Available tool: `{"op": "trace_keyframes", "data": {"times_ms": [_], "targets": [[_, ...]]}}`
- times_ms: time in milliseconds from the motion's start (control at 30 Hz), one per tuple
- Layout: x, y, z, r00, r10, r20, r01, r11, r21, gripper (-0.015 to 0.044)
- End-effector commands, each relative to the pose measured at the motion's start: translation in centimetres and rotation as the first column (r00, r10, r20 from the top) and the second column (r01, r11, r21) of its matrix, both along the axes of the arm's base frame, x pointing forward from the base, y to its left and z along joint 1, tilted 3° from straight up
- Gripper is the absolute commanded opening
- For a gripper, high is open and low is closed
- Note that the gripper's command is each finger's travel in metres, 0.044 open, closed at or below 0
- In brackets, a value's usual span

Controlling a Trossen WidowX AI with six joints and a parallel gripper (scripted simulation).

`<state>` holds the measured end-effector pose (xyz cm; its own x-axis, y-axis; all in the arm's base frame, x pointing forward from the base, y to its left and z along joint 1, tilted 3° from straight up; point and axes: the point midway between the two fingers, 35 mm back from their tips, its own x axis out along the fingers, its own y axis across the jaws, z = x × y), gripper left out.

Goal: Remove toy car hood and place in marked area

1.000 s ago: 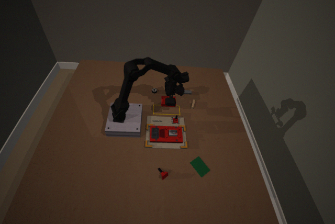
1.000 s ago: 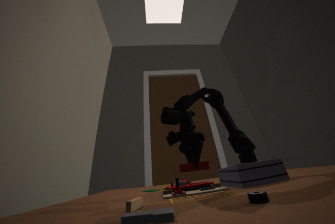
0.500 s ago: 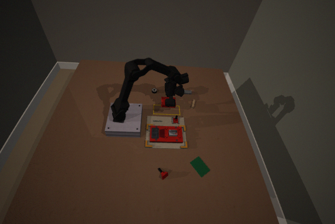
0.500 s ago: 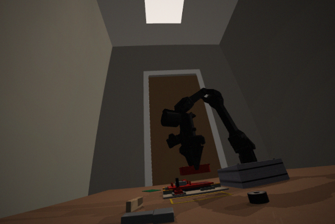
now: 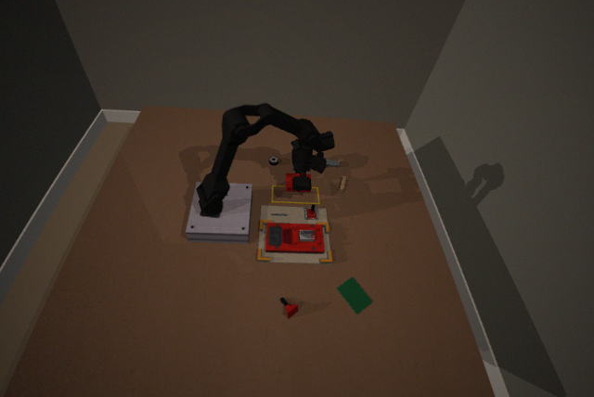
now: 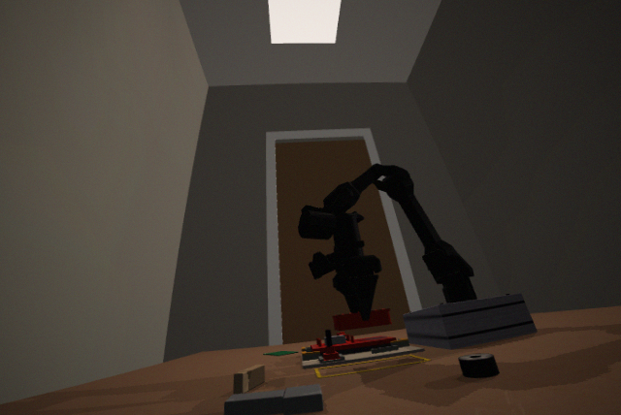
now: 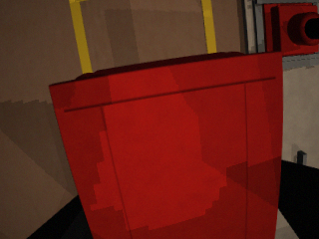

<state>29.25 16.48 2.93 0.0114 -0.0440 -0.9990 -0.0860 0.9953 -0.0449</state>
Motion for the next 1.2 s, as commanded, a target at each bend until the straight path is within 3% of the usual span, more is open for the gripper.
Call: {"op": "trace_keyframes", "data": {"times_ms": [0,1167], "targets": [[0.0,0.0,-0.3,1.000,0.000,-0.001,0.000,1.000,0.002,0.0000],[-0.1,-0.1,-2.3,1.000,0.000,-0.001,0.000,1.000,0.002,0.0000]]}}
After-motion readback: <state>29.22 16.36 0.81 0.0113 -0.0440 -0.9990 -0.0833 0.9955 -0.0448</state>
